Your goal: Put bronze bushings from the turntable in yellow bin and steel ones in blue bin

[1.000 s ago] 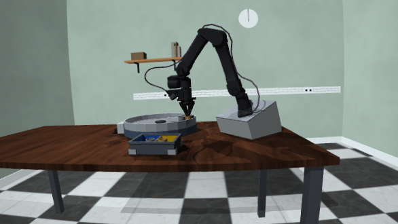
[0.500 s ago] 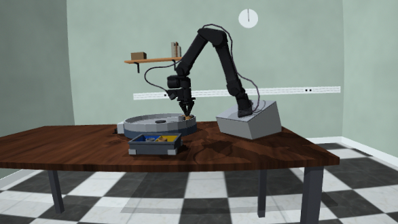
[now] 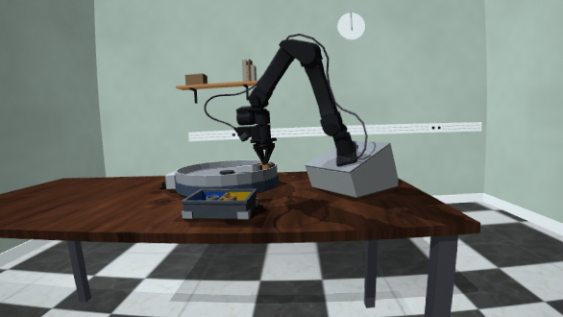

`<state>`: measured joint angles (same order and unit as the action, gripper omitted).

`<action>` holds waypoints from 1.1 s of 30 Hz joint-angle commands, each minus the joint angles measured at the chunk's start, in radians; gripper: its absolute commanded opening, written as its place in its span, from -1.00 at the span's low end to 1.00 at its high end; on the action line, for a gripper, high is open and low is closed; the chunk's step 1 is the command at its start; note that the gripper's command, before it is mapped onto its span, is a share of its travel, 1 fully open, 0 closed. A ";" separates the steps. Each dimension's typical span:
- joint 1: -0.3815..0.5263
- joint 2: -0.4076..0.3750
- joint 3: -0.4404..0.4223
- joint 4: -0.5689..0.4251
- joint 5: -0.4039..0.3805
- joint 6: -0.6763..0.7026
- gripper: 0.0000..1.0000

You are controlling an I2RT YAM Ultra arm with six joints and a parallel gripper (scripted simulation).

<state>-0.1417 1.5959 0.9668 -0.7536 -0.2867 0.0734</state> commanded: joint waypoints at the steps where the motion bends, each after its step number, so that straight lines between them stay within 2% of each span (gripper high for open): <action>1: -0.014 -0.006 0.029 0.018 0.002 0.006 -0.72; 6: -0.017 0.013 0.033 0.017 0.001 -0.001 -0.72; 9: -0.017 -0.012 0.035 0.017 0.001 -0.003 -0.72; 33: -0.017 -0.012 0.035 0.017 0.001 -0.003 -0.72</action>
<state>-0.1417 1.6024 0.9737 -0.7528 -0.2867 0.0734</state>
